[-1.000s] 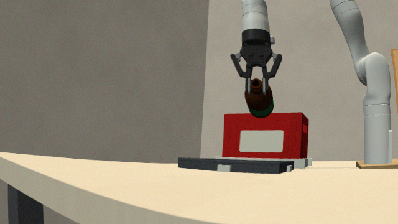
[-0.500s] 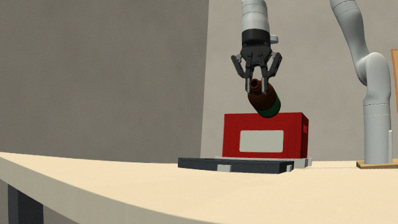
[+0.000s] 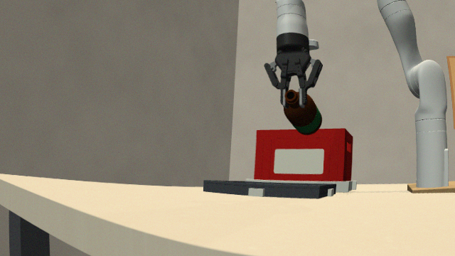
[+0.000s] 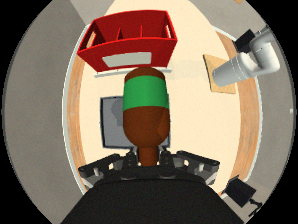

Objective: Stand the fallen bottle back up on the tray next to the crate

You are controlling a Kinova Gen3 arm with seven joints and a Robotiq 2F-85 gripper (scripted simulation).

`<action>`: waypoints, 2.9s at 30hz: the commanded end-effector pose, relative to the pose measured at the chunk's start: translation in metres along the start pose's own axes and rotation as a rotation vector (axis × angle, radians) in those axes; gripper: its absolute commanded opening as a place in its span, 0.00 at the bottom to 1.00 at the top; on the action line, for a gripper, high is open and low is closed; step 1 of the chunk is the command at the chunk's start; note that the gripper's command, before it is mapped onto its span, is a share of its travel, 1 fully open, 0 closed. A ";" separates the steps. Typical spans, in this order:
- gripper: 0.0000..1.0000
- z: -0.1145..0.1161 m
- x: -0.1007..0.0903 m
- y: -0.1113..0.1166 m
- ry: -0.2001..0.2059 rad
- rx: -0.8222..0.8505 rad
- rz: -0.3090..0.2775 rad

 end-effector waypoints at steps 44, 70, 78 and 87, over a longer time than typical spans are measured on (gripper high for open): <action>0.00 0.000 -0.001 0.000 0.001 0.131 -0.001; 0.00 0.000 -0.001 0.000 0.001 0.262 -0.001; 0.00 0.000 -0.001 0.000 0.001 0.262 -0.001; 0.00 0.000 -0.001 0.000 0.001 0.262 -0.001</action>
Point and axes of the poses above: the point where the finger pads meet when closed, its own x axis out along the fingers, its own z axis across the jaws, y = z × x, the point moved 2 cm from there along -x, back along the fingers, and after that the axes turned 6 degrees about x, right-handed, at the moved point
